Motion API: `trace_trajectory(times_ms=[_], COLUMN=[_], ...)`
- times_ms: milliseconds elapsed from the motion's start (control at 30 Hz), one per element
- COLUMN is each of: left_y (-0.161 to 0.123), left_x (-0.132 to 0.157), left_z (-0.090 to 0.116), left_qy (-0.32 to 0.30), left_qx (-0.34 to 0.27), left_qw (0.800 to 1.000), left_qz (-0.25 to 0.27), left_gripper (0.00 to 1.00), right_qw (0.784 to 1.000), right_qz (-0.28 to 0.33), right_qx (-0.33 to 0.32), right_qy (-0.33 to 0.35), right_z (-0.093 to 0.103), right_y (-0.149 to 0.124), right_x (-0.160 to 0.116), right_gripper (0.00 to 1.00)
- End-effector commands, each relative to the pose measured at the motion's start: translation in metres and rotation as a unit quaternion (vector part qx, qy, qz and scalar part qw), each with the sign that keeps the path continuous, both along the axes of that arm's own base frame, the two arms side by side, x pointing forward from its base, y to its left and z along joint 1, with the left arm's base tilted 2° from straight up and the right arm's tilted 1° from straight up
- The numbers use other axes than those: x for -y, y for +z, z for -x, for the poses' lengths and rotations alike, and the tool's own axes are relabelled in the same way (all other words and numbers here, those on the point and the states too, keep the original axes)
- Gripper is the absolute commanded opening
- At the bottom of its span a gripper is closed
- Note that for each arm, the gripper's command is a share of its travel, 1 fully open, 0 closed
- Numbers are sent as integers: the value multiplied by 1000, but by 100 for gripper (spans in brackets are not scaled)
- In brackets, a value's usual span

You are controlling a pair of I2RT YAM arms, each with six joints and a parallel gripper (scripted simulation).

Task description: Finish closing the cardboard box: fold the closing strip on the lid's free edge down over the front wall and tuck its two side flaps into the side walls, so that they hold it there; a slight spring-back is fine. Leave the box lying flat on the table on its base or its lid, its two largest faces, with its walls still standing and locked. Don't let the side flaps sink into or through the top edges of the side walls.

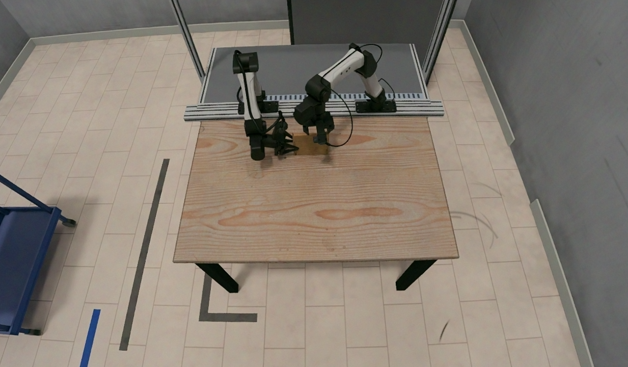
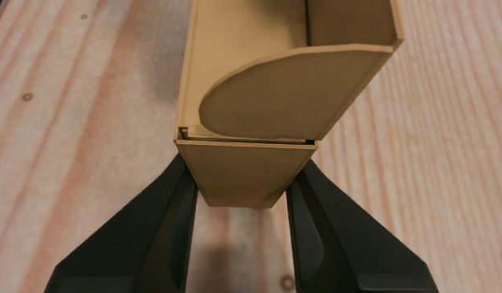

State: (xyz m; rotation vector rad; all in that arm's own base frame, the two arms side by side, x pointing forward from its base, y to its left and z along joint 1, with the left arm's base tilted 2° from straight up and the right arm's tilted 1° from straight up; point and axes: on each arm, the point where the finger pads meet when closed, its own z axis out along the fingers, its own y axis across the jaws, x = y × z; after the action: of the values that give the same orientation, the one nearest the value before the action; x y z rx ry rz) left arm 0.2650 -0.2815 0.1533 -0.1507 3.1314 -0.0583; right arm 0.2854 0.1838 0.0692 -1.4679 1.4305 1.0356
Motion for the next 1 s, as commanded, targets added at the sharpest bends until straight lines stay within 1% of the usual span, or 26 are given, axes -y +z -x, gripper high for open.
trace_trajectory(times_ms=[0,567,633,700,733,867,967], left_y=[5,5,11,11,-4,12,8], left_x=[-2,-3,-6,-6,-5,-9,-9], left_z=[0,1,-1,-1,-2,-1,-2], left_qy=[-12,30,33,33,33,32,29], left_qx=[9,5,12,12,-4,12,10], left_qw=[1000,1000,999,999,999,999,999], left_qz=[7,5,12,12,-4,13,11], left_gripper=[84,84,84,84,84,84,84], right_qw=[1000,1000,1000,1000,1000,1000,1000], right_qz=[4,4,4,4,4,4,4], right_qx=[5,5,5,5,5,5,5], right_qy=[-1,-1,-1,-1,-1,-1,-1], right_z=[4,4,4,4,4,4,4], right_y=[1,1,1,1,1,1,1], right_x=[1,1,1,1,1,1,1], right_gripper=[45,45,45,45,45,45,45])
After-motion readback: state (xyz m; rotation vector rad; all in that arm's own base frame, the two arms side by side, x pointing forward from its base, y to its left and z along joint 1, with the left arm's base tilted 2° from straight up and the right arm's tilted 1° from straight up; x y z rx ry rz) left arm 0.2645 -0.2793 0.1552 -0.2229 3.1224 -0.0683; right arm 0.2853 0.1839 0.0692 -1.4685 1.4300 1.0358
